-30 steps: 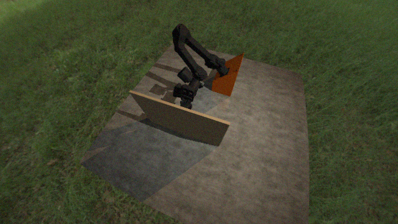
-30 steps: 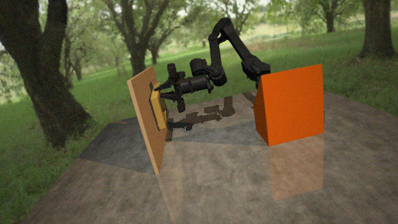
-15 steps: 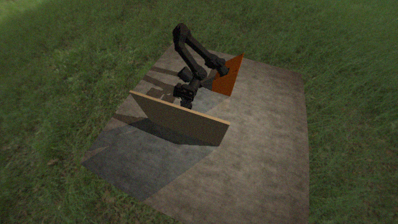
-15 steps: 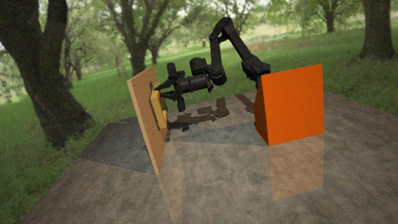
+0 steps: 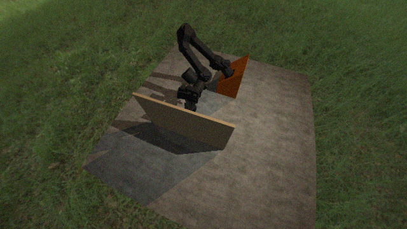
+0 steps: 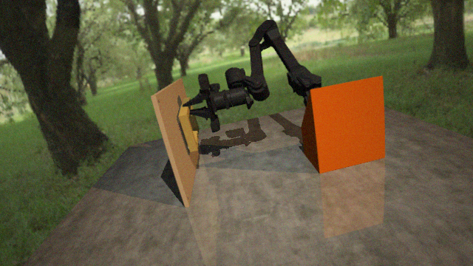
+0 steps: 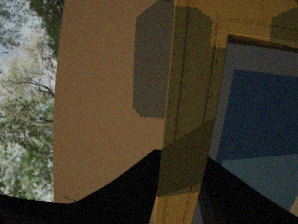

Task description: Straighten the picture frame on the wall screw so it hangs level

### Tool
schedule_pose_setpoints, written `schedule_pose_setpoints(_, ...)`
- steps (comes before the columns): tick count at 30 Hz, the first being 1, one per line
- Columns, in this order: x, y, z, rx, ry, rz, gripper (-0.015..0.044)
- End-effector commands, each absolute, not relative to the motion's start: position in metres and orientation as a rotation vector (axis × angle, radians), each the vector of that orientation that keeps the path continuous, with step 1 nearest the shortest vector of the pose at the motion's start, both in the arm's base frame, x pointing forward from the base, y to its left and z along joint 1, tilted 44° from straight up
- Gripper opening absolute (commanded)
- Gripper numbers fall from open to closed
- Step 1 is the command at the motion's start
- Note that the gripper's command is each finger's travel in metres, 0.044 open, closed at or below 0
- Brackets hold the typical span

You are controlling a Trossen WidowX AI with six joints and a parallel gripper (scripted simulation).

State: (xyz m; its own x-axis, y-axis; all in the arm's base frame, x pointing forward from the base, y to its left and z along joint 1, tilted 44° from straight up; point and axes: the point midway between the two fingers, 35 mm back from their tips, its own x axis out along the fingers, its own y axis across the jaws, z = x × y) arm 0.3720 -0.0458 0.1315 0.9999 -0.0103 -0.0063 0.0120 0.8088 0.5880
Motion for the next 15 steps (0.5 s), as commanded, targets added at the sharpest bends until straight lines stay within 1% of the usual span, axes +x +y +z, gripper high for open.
schedule_pose_setpoints(1,0.3720,-0.0444,0.1324,0.624,0.000,-0.003,0.0000)
schedule_pose_setpoints(15,0.3721,-0.0446,0.1337,0.624,0.000,-0.003,0.0000)
